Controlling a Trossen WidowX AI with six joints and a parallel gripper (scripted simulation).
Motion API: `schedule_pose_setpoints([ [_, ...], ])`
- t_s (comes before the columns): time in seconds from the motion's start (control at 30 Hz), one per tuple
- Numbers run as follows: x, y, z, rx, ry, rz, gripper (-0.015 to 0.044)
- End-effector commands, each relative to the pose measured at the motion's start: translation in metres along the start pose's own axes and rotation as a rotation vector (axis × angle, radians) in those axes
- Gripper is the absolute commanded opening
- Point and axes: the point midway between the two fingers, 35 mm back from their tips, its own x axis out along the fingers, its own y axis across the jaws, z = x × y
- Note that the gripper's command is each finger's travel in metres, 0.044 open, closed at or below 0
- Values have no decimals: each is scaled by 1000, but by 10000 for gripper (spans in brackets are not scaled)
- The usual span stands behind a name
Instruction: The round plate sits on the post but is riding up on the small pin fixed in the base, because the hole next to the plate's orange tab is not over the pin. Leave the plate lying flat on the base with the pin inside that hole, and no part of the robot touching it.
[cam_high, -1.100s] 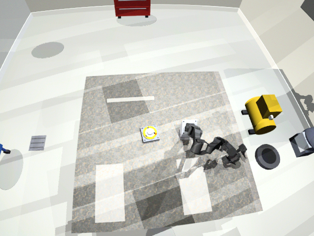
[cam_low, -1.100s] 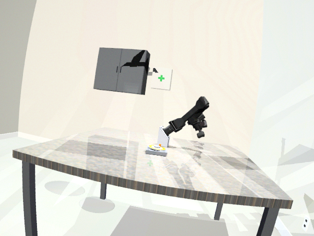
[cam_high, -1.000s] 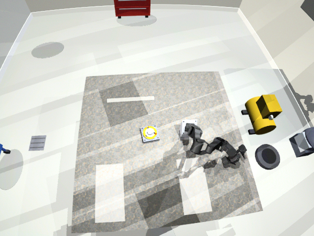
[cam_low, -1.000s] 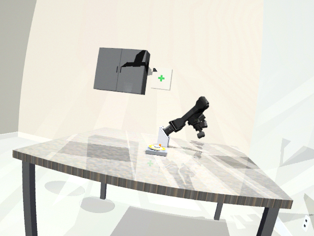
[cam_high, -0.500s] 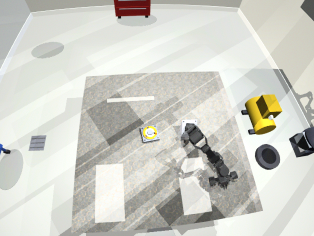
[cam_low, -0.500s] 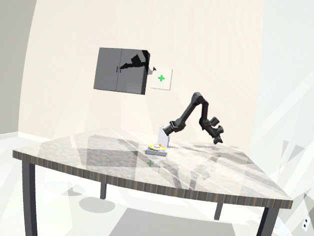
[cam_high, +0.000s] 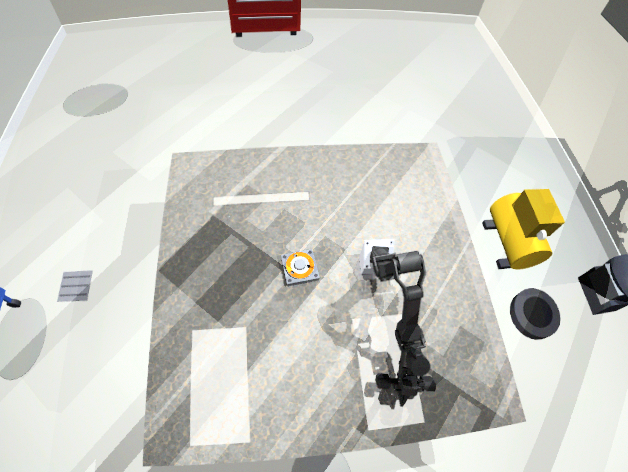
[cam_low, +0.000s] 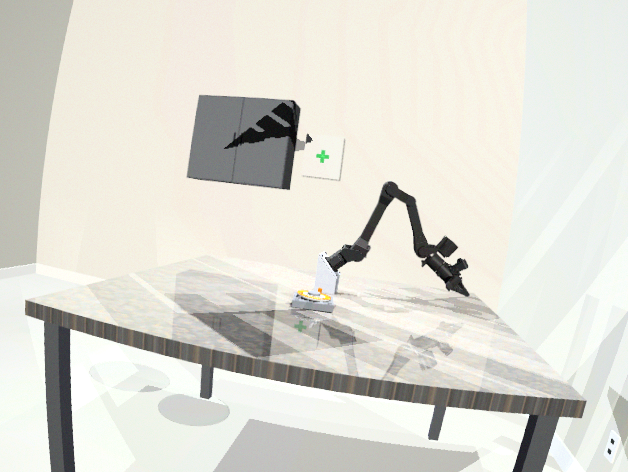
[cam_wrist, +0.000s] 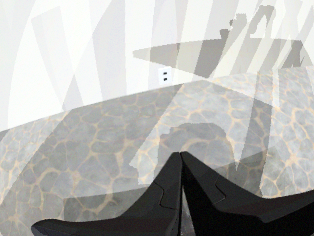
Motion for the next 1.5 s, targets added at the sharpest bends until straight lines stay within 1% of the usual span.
schedule_pose_setpoints([
  [0.0, 8, -38, 14, -63, 0, -81, 0],
  [0.2, 12, -127, 14, -204, 121, -255, 0],
  [0.23, 11, -130, 13, -207, 126, -261, 0],
  [0.3, 6, -152, 9, -233, 163, -310, 0],
  [0.47, -20, -229, -8, -288, 322, -466, 0],
  [0.53, -26, -242, -12, -283, 335, -503, 0],
  [0.6, -42, -272, -22, -272, 382, -586, 0],
  [0.73, -71, -313, -44, -243, 527, -649, 0],
  [0.8, -78, -322, -46, -235, 550, -664, 0],
  [0.83, -88, -332, -49, -223, 581, -682, 0],
  [1.0, -153, -376, -97, -58, 814, -739, 0],
  [1.07, -164, -381, -105, -22, 847, -743, 0],
  [1.2, -230, -393, -145, 222, 990, -758, 0],
  [1.27, -260, -392, -161, 359, 1028, -759, 0],
  [1.33, -270, -391, -166, 409, 1039, -758, 0],
  [1.47, -323, -373, -192, 722, 1044, -741, 0],
])
